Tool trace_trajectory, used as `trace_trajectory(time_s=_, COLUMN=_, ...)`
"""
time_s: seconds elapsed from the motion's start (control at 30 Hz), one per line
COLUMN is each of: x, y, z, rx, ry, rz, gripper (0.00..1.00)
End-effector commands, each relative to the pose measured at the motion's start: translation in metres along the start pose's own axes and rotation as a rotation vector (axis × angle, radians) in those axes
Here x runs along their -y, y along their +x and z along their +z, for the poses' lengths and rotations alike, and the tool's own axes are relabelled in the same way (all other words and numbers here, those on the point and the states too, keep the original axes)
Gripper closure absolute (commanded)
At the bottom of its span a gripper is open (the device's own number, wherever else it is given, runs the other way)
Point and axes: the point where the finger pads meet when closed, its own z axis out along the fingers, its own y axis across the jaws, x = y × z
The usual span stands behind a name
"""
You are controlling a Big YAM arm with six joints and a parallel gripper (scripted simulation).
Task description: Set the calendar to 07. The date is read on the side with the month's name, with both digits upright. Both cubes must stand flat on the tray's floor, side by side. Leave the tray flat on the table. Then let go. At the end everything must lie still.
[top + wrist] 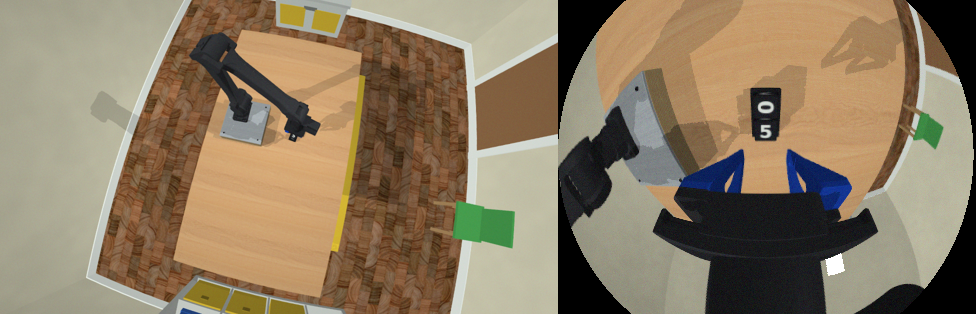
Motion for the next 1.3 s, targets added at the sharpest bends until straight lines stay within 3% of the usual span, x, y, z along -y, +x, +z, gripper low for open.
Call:
trace_trajectory(time_s=0.0, x=0.007, y=0.001, z=0.002, rx=0.003, ry=0.013, rz=-0.003, gripper=0.53)
trace_trajectory(time_s=0.13, x=0.004, y=0.001, z=0.006, rx=0.003, ry=0.009, rz=-0.003, gripper=0.53)
trace_trajectory(time_s=0.17, x=0.021, y=0.002, z=-0.004, rx=0.000, ry=0.045, rz=-0.003, gripper=0.53)
trace_trajectory(time_s=0.27, x=0.004, y=0.001, z=0.012, rx=0.003, ry=0.009, rz=-0.003, gripper=0.53)
trace_trajectory(time_s=0.7, x=0.007, y=0.001, z=0.028, rx=0.003, ry=0.014, rz=-0.003, gripper=0.53)
trace_trajectory(time_s=0.73, x=0.017, y=0.002, z=0.022, rx=0.001, ry=0.039, rz=-0.003, gripper=0.53)
trace_trajectory(time_s=0.8, x=0.004, y=0.001, z=0.034, rx=0.003, ry=0.008, rz=-0.003, gripper=0.53)
trace_trajectory(time_s=1.27, x=0.009, y=0.001, z=0.041, rx=0.002, ry=0.023, rz=-0.003, gripper=0.53)
